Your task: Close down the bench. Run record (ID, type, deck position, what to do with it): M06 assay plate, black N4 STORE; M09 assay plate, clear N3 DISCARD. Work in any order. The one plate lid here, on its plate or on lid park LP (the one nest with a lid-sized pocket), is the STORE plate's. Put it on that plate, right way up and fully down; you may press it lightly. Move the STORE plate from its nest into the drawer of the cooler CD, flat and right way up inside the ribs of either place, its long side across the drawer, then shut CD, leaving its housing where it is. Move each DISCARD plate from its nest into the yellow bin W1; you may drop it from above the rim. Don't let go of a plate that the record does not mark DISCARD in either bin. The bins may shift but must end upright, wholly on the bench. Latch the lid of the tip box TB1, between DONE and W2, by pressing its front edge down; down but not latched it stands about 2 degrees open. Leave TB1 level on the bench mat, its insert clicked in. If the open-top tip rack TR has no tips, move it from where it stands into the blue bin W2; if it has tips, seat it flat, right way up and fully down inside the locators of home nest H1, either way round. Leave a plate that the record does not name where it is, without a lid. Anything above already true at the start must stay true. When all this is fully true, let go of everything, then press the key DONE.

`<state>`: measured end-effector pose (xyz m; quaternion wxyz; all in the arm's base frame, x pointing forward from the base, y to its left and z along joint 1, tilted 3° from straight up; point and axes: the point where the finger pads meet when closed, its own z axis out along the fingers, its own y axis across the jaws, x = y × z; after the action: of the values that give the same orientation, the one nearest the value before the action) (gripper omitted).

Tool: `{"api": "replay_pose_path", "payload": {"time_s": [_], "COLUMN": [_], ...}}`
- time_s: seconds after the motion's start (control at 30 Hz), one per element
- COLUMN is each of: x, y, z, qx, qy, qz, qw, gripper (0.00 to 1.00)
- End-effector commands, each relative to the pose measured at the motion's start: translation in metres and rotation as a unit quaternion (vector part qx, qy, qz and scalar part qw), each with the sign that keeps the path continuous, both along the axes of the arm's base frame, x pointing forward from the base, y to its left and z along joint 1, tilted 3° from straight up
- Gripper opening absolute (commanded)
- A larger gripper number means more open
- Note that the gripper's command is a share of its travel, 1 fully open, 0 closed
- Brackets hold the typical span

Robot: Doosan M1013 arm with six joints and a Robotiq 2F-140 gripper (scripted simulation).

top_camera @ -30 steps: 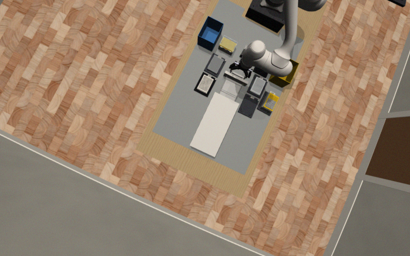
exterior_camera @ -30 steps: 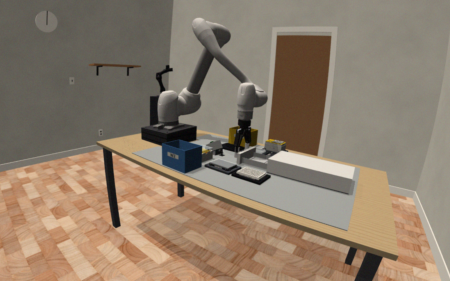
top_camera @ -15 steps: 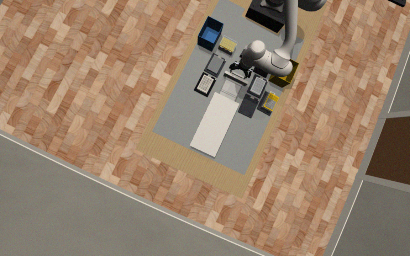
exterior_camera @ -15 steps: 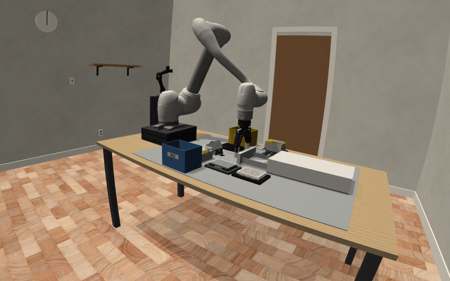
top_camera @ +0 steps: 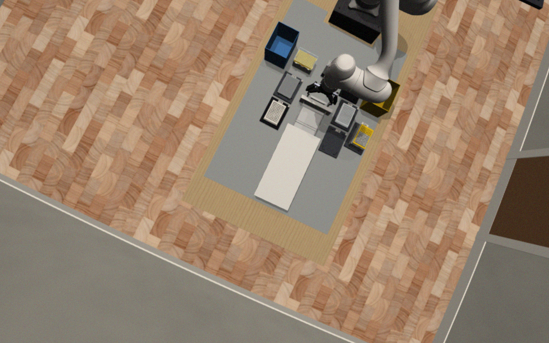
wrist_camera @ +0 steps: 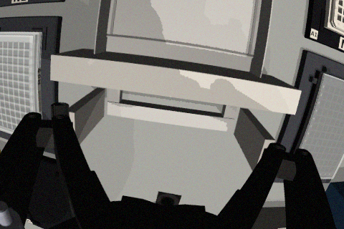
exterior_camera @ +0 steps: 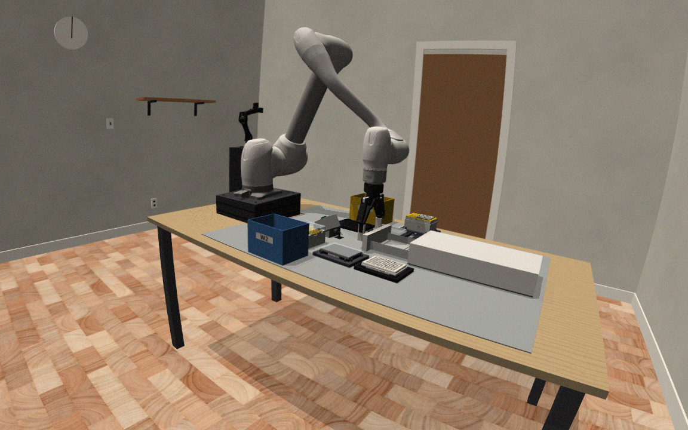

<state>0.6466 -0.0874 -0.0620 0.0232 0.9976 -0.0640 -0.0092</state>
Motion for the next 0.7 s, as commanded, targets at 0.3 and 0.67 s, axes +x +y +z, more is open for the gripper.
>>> {"api": "replay_pose_path", "payload": {"time_s": [0.3, 0.67], "x": [0.000, 0.000], "y": [0.000, 0.001], "z": [0.009, 0.021], "qx": [0.000, 0.000], "qy": [0.000, 0.000], "qz": [0.000, 0.000], "qw": [1.000, 1.000], "gripper": [0.87, 0.87]}}
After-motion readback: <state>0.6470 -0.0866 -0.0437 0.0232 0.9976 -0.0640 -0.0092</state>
